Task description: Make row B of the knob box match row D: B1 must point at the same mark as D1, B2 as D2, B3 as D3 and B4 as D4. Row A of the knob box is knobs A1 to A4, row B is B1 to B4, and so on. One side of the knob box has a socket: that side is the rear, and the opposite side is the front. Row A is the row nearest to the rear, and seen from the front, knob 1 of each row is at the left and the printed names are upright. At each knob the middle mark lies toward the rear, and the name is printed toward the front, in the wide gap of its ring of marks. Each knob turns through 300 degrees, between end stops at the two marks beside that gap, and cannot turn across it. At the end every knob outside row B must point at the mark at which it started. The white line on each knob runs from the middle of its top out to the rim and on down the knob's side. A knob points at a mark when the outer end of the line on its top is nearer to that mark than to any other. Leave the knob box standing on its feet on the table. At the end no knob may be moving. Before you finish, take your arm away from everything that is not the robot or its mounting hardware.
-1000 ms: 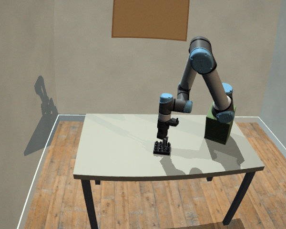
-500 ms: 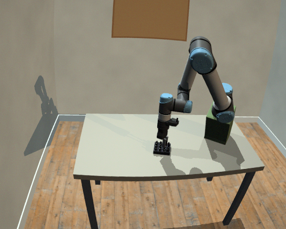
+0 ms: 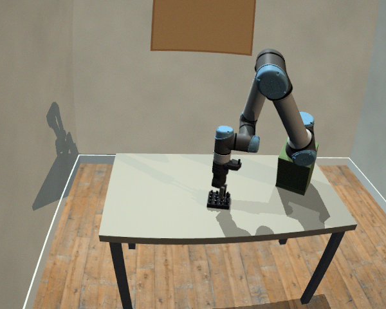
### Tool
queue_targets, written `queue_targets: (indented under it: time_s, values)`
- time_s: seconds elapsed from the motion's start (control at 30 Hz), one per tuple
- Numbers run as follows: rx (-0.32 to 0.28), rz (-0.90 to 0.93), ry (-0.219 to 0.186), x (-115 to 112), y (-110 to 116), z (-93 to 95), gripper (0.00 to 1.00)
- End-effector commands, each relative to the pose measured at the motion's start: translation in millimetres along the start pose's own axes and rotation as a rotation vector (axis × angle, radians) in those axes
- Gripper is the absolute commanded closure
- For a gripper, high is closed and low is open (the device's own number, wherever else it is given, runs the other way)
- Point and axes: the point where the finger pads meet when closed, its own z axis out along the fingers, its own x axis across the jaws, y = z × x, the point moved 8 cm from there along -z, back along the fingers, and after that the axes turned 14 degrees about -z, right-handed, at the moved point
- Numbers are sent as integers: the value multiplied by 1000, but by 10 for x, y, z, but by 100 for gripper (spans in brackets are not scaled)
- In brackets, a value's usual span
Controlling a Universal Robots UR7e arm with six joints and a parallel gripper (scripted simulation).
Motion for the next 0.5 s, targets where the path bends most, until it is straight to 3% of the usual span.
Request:
queue_targets:
  time_s: [0.0,0.47]
  values:
    - [0,0,0,0,-7,2,54]
    - [1,0,-1,-4,-21,3,54]
